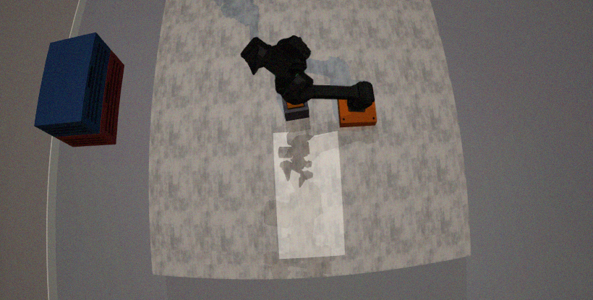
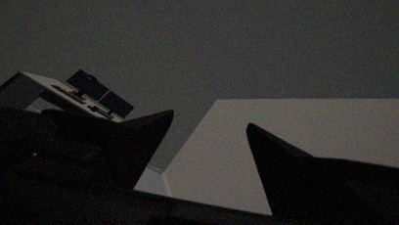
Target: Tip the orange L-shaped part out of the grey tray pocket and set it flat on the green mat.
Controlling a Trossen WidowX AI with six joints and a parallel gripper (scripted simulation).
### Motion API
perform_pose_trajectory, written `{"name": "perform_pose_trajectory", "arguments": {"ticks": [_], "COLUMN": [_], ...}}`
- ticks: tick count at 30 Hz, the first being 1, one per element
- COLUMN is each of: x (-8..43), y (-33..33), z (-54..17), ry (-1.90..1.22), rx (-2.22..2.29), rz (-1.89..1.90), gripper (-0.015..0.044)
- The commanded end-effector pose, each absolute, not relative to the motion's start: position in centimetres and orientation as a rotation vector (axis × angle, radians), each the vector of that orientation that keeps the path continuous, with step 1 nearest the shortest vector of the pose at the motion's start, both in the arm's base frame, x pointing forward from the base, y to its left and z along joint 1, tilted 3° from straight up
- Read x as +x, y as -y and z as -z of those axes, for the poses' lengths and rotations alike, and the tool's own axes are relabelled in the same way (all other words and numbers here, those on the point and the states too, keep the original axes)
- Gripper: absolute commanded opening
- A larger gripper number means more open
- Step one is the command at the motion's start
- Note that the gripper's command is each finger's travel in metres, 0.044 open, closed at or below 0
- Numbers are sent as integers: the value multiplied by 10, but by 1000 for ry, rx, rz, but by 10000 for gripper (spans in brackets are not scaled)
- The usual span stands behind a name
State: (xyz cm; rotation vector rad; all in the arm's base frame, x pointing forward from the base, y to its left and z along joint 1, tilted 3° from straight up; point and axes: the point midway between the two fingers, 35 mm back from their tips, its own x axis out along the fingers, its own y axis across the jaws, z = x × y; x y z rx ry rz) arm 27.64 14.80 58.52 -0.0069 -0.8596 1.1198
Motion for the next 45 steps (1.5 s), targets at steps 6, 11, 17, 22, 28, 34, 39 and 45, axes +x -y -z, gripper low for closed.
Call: {"name": "perform_pose_trajectory", "arguments": {"ticks": [6,11,17,22,28,34,39,45], "x": [234,190,117,27,-35,-91,-96,-49], "y": [-161,-166,-162,-130,-73,28,119,217], "z": [-603,-618,-639,-650,-652,-630,-597,-539], "ry": [925,1014,1084,1235,1356,1497,1605,1764], "rx": [92,185,424,626,885,1218,1500,1859], "rz": [-1215,-1300,-1495,-1731,-1949,-2307,-2609,-2952], "gripper": [242,180,180,180,180,180,180,180]}}
